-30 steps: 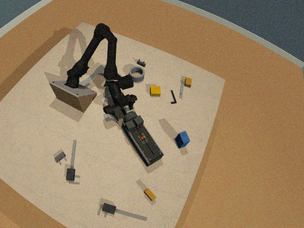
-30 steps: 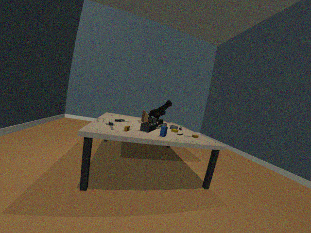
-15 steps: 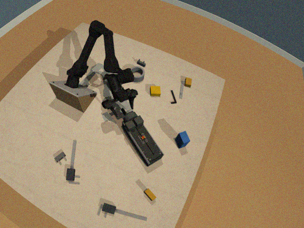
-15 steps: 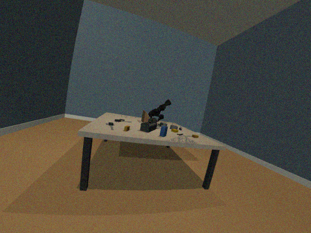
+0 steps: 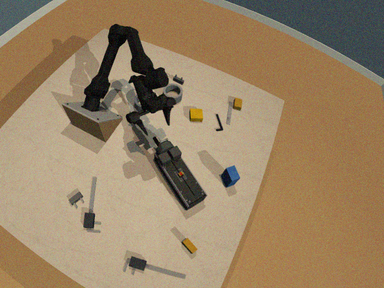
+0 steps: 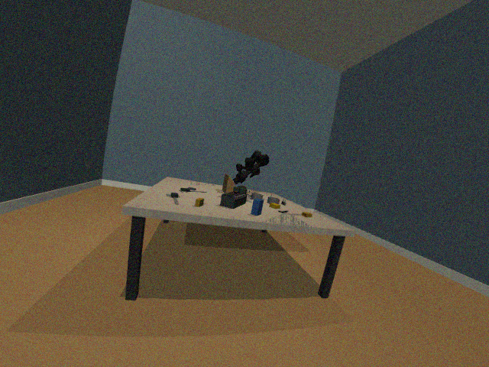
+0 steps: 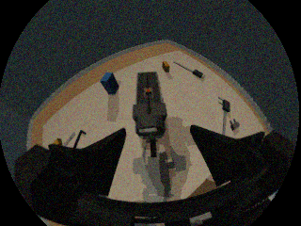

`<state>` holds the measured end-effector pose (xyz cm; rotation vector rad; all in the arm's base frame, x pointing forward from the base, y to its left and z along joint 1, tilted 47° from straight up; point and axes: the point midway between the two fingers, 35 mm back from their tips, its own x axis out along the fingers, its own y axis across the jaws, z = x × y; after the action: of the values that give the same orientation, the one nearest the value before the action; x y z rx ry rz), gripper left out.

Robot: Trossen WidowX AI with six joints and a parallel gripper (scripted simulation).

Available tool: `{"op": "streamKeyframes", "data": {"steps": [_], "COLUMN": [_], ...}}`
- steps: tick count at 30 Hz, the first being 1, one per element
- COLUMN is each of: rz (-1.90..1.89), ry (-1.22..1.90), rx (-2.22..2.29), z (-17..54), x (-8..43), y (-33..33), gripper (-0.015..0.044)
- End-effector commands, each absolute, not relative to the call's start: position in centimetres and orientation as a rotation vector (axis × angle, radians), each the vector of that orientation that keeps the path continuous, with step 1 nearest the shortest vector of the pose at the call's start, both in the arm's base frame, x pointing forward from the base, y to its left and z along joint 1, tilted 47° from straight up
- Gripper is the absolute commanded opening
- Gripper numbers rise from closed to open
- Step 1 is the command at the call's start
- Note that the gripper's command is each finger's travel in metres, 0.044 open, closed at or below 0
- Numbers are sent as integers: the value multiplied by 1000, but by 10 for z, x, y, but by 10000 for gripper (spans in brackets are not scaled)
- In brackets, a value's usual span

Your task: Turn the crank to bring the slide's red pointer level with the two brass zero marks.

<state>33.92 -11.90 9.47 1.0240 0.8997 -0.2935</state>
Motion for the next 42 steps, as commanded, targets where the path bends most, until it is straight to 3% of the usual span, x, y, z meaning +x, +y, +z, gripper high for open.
{"op": "streamKeyframes", "data": {"steps": [1,27,42], "rz": [-248,141,145], "ry": [902,823,821], "rx": [1003,810,810], "z": [99,39,1], "x": [347,425,430], "y": [-127,-198,-160], "gripper": [440,440,440]}}
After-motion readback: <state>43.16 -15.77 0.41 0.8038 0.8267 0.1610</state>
